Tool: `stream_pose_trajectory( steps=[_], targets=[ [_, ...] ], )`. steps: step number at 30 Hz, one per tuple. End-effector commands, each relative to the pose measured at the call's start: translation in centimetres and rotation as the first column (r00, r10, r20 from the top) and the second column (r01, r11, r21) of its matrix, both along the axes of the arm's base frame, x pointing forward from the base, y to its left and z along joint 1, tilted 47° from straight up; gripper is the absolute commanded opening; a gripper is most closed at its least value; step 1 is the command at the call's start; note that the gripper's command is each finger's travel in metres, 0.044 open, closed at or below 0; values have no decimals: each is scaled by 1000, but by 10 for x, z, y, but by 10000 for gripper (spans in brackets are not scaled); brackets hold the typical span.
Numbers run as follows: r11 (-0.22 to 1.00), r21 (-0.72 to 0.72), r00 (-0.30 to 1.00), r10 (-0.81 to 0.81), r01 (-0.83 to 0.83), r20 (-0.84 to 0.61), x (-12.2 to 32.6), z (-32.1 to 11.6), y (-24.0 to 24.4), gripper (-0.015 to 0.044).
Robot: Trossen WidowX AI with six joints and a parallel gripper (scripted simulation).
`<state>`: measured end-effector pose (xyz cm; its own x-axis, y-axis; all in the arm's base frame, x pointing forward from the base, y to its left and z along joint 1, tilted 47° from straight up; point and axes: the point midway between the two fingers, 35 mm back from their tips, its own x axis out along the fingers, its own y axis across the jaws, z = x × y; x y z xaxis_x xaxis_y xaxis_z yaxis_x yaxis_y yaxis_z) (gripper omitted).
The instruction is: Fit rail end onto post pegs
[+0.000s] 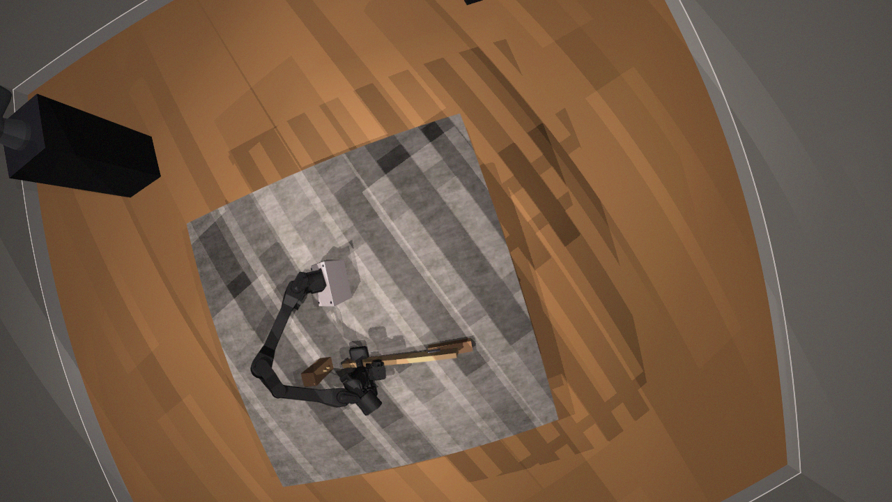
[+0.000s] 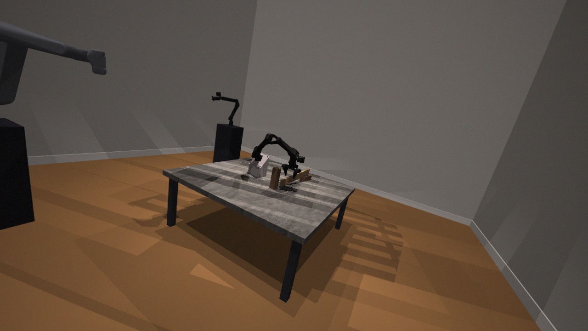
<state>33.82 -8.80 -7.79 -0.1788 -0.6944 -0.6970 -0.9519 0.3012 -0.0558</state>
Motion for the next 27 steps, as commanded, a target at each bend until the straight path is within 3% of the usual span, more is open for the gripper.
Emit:
stream_pose_trajectory(
  steps=[1,27],
  targets=[
    [1000,-4,1000,2,-2,-13,-4,-5,-6,440],
    [1000,-8,1000,1,-2,-15,-13,-32,-34,440]
  ],
)
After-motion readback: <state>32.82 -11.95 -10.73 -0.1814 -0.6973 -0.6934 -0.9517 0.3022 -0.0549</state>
